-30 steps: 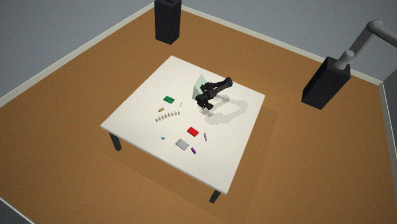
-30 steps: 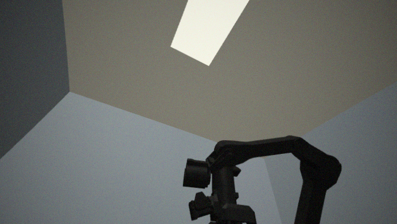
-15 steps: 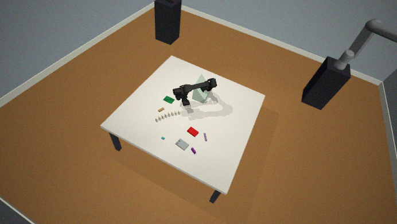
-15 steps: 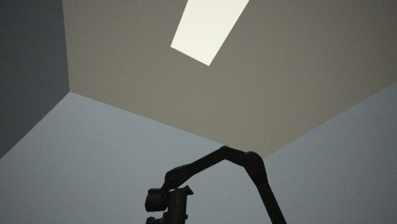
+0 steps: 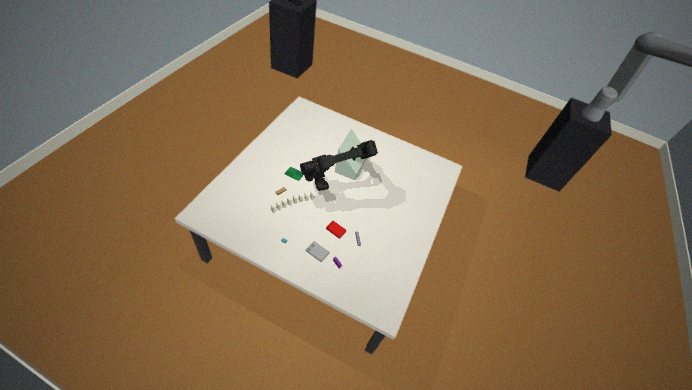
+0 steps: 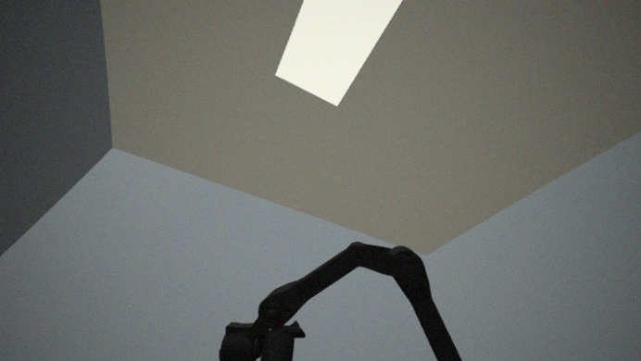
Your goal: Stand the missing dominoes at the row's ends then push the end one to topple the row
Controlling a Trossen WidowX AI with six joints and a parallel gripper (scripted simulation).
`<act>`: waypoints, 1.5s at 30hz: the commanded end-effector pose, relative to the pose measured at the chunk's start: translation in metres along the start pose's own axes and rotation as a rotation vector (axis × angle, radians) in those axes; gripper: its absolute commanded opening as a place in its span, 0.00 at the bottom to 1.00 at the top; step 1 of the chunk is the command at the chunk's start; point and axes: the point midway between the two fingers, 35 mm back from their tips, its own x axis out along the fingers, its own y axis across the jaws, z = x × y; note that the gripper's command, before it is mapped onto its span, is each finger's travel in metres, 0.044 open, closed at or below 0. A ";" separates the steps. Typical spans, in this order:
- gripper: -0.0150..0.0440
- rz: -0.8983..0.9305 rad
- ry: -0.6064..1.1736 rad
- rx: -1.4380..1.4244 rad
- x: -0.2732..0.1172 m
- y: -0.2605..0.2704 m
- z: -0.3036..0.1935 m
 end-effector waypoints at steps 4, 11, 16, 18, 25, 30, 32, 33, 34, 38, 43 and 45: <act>0.44 0.012 0.004 0.017 0.044 0.000 -0.001; 0.44 0.026 0.006 0.023 0.083 0.001 -0.006; 0.44 0.027 0.006 0.023 0.084 0.001 -0.007; 0.44 0.027 0.006 0.023 0.084 0.001 -0.007; 0.52 0.027 0.006 0.023 0.084 0.001 -0.007; 0.75 0.027 0.006 0.023 0.084 0.001 -0.007; 0.84 0.027 0.006 0.023 0.084 0.001 -0.007; 0.88 0.027 0.006 0.023 0.084 0.001 -0.007; 0.93 0.027 0.006 0.023 0.084 0.001 -0.007; 1.00 0.027 0.006 0.023 0.084 0.001 -0.007; 1.00 0.019 -0.002 0.022 0.029 0.002 0.002; 1.00 0.017 -0.002 0.020 -0.006 0.000 0.001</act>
